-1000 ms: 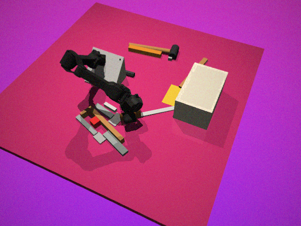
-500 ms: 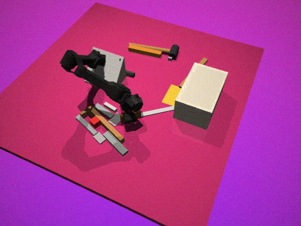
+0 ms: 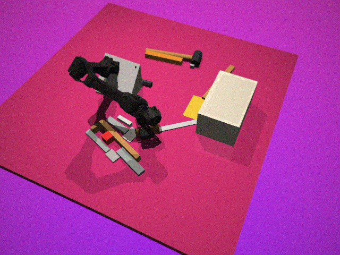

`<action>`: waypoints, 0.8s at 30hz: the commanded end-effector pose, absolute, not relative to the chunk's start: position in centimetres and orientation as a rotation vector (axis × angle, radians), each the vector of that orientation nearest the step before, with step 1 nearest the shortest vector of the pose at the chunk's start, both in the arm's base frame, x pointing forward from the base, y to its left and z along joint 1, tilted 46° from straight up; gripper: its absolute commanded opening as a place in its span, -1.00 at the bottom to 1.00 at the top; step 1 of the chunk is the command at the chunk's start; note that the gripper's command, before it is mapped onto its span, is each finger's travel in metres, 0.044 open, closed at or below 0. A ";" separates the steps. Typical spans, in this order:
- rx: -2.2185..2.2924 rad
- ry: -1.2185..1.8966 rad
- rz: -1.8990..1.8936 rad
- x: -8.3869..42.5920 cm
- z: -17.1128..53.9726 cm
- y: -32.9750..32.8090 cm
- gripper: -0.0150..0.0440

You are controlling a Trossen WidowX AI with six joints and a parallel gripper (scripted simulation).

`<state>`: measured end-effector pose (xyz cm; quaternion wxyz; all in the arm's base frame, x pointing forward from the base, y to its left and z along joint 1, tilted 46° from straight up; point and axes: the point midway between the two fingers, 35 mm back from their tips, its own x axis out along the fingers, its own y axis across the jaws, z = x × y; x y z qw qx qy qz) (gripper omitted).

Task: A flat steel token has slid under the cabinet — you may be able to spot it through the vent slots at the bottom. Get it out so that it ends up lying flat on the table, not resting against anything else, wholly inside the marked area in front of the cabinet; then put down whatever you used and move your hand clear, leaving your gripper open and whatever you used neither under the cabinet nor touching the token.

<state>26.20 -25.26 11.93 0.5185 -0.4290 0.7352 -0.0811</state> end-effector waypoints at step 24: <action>-1.029 1.765 -0.195 25.7 12.2 -25.5 -0.49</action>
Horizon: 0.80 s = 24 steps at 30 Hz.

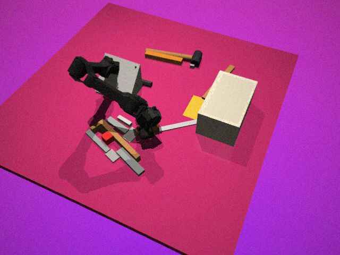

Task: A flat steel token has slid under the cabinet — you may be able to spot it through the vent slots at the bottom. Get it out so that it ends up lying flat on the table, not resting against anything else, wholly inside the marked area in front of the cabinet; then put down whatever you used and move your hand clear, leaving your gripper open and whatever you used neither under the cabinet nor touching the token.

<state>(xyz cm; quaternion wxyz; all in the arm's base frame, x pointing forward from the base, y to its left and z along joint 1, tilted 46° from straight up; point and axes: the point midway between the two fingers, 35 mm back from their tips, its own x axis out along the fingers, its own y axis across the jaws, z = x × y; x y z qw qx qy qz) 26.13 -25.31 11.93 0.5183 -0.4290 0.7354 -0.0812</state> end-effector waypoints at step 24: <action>-1.031 1.769 -0.187 27.9 11.0 -24.6 -0.49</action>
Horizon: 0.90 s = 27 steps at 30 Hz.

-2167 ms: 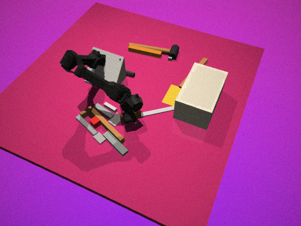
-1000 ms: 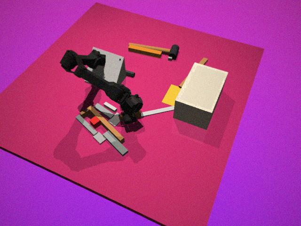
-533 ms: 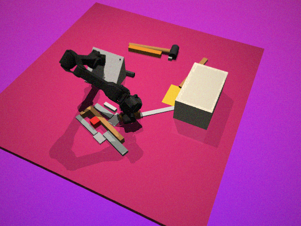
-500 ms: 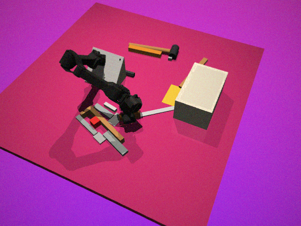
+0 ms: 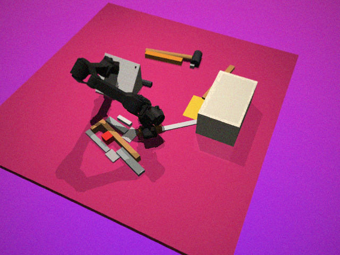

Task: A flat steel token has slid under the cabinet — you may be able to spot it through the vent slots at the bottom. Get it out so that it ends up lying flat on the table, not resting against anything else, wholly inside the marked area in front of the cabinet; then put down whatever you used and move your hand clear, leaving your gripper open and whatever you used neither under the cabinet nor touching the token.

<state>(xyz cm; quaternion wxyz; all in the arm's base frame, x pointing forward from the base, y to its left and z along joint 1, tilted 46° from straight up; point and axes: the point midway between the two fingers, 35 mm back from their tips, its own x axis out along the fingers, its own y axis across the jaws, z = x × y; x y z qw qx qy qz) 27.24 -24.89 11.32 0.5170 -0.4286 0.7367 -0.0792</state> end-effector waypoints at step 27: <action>-1.031 1.768 -0.185 31.1 9.1 -23.3 -0.49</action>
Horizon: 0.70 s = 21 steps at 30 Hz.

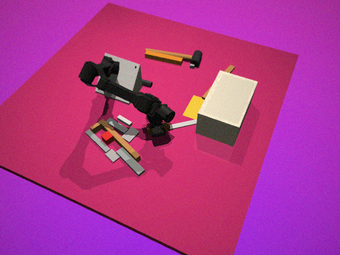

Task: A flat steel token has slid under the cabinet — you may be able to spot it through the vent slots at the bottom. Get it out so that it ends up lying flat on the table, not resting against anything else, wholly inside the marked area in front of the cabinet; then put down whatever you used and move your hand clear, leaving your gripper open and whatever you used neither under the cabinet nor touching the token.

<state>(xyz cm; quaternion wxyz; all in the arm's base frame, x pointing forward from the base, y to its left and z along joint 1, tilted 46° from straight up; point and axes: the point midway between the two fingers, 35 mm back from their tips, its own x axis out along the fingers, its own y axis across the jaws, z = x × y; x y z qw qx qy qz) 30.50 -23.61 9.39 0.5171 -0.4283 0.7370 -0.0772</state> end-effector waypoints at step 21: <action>-1.030 1.767 -0.185 33.6 7.7 -22.4 -0.49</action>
